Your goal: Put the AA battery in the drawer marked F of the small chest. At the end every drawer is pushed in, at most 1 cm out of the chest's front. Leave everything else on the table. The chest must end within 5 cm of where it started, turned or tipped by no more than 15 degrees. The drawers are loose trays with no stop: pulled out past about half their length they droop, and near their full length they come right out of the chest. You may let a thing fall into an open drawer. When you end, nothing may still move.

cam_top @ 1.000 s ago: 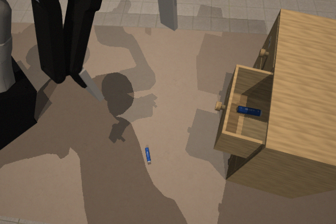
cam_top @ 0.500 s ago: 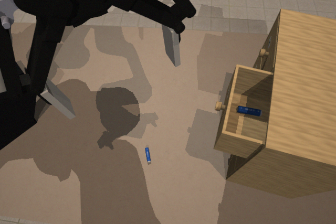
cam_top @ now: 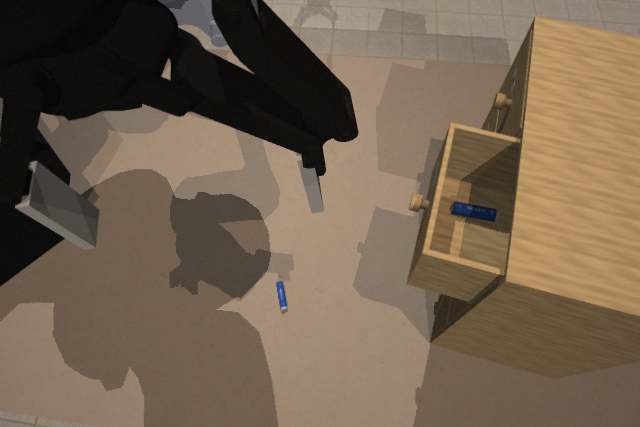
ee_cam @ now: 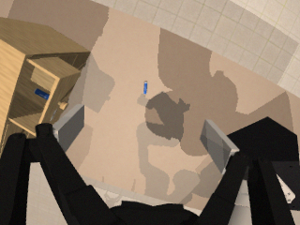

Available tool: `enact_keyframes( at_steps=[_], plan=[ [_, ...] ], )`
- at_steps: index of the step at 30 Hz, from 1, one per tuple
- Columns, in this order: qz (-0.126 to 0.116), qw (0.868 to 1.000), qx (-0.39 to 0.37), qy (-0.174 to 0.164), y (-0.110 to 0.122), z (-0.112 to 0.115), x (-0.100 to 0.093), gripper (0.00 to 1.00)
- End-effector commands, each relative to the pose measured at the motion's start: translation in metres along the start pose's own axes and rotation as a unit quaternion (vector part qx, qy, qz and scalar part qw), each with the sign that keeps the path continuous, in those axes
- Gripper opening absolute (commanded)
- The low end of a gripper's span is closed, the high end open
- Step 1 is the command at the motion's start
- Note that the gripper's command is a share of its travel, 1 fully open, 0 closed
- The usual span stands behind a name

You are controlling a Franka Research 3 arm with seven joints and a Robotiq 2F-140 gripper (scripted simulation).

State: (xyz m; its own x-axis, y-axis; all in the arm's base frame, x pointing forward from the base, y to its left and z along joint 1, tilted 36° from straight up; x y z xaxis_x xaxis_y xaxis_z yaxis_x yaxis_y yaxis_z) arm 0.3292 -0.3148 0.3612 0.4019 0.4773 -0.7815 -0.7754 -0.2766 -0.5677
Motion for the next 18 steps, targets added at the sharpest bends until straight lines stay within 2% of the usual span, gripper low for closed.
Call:
enact_keyframes(
  at_steps=[1,2,3,18],
  plan=[
    [0.010,0.997,0.072,0.001,-0.001,-0.003,-0.001,1.00],
    [0.010,0.997,0.072,0.001,-0.001,-0.003,-0.001,1.00],
    [0.009,0.989,0.147,0.002,0.013,-0.017,-0.001,1.00],
    [0.009,0.989,0.147,0.002,0.013,-0.017,-0.001,1.00]
  ],
)
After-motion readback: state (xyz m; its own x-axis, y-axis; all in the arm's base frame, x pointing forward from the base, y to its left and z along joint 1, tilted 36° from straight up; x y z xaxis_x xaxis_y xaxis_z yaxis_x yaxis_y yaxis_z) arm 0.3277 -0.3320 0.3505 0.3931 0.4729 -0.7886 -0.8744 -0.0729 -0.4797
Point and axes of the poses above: the point where the finger pads meet when closed, its own x axis out along the fingers, its own y axis across the jaws, z = x × y, the point moved 6 cm from there along -x, back along the fingers, and after that the axes turned 8 degrees about -x, right-handed, at the moved point
